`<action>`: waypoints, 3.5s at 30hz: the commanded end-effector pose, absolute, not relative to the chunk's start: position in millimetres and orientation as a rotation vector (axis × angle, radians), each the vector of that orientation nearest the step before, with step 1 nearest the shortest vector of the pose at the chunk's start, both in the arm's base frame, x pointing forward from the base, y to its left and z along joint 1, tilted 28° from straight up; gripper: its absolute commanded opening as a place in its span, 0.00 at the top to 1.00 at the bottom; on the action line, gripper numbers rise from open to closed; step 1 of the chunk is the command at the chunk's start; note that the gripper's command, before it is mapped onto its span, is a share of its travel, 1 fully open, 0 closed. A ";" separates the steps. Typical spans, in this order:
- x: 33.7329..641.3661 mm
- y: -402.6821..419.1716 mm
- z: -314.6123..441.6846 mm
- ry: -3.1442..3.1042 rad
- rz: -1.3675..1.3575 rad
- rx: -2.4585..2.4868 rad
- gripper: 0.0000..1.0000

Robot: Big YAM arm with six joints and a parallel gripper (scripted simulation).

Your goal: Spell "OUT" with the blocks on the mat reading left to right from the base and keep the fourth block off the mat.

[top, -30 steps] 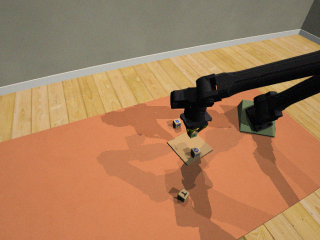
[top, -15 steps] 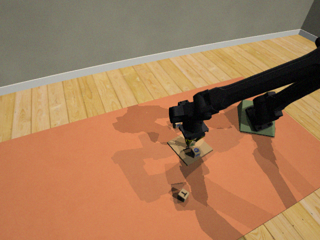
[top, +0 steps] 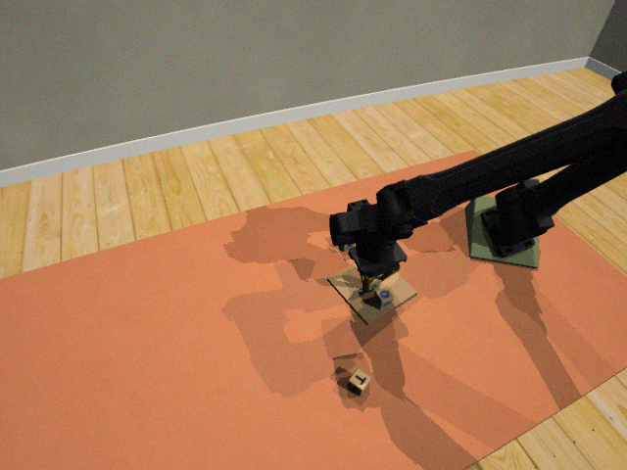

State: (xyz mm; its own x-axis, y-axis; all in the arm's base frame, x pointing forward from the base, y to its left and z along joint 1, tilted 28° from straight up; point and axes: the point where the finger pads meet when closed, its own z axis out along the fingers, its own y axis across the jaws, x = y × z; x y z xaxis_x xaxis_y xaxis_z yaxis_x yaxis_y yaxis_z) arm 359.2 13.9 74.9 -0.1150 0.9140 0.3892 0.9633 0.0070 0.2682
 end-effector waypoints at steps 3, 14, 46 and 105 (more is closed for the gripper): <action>361.9 18.3 73.2 -2.159 -0.717 -2.009 0.75; 361.9 18.3 73.2 -2.159 -0.717 -2.009 0.75; 361.0 17.8 82.7 -2.199 -0.754 -1.999 0.75; 377.2 15.7 90.5 -2.216 -0.769 -1.995 0.75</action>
